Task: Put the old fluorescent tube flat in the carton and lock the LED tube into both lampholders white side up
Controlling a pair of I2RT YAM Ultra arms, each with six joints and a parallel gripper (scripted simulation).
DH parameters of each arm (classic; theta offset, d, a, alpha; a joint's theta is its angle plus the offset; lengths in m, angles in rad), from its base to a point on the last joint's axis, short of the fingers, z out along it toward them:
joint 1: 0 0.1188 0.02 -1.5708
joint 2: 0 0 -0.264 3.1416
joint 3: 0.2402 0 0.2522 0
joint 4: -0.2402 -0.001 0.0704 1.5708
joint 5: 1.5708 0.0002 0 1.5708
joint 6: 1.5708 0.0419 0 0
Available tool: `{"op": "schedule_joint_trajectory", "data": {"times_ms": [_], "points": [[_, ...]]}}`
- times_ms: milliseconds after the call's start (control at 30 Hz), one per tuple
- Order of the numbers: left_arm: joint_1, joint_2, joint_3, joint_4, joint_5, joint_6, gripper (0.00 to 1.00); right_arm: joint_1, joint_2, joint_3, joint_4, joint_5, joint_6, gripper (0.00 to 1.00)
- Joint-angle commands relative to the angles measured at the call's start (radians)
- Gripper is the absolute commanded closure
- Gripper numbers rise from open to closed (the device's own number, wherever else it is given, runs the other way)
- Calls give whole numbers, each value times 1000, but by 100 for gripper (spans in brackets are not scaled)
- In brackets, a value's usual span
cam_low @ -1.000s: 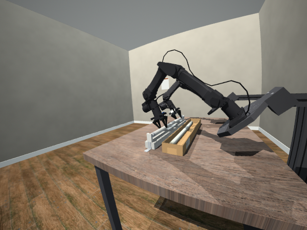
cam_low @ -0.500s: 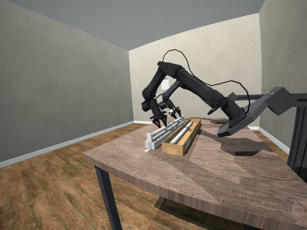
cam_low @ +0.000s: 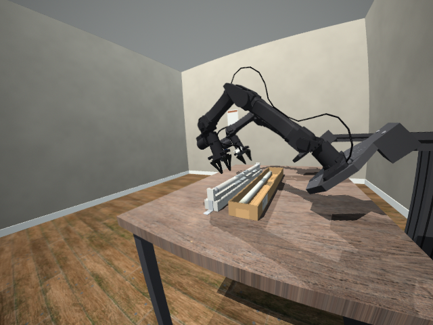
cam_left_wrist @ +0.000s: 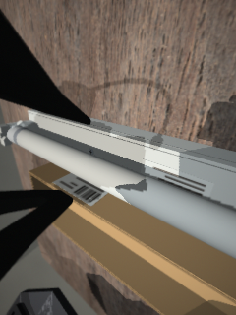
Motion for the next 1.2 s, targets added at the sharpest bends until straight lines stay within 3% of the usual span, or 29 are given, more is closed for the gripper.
{"op": "schedule_joint_trajectory", "data": {"times_ms": [0,100,167,433,767,800,1000,1167], "points": [[-15,-32,-26,-23,11,8,51,28,-30,37,-30,-11,-1,51],[-15,-44,-21,-20,11,10,51,28,-36,-34,-31,-11,-6,51],[-15,-46,-14,-21,11,11,51,29,-36,22,-29,-11,-6,51],[14,-63,-51,80,17,-92,51,-34,-66,-44,77,-23,65,51],[24,-178,-167,361,38,-406,51,-189,-211,-128,355,-82,269,51],[13,-184,-213,377,25,-403,51,-158,-212,-185,378,-95,280,51],[44,-251,-274,478,23,-491,51,-235,-299,-235,481,-92,343,51],[37,-331,-364,653,41,-677,51,-325,-400,-306,653,-119,462,51]]}}
